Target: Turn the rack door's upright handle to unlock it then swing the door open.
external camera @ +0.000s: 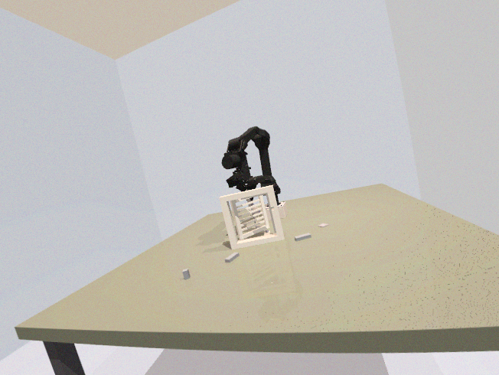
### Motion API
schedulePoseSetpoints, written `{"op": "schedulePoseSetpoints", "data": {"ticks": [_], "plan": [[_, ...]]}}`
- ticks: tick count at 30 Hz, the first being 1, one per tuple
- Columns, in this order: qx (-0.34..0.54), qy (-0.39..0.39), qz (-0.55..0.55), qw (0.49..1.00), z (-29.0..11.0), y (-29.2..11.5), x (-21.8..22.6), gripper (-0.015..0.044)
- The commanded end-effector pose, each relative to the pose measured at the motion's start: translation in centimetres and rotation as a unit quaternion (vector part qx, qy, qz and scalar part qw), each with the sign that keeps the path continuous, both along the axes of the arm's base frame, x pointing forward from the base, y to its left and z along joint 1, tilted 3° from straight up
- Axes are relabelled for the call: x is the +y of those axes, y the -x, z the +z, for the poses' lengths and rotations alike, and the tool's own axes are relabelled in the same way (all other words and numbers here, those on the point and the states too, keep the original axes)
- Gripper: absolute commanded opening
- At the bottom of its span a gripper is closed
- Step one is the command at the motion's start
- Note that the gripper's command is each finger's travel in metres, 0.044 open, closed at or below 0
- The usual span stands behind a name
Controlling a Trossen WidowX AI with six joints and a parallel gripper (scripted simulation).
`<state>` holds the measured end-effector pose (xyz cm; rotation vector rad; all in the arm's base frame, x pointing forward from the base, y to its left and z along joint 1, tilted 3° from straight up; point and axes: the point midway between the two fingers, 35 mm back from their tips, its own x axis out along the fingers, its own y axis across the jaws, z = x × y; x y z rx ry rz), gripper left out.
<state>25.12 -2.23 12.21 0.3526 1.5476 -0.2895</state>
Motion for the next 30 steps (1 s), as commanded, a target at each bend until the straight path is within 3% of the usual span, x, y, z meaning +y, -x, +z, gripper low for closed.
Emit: {"op": "schedulePoseSetpoints", "data": {"ticks": [1,30], "plan": [[-0.006,0.000,0.032,0.999,0.0,0.0,-0.5,0.0010],[-0.013,0.005,0.232,0.973,-0.2,-0.3,-6.0,0.0010]]}}
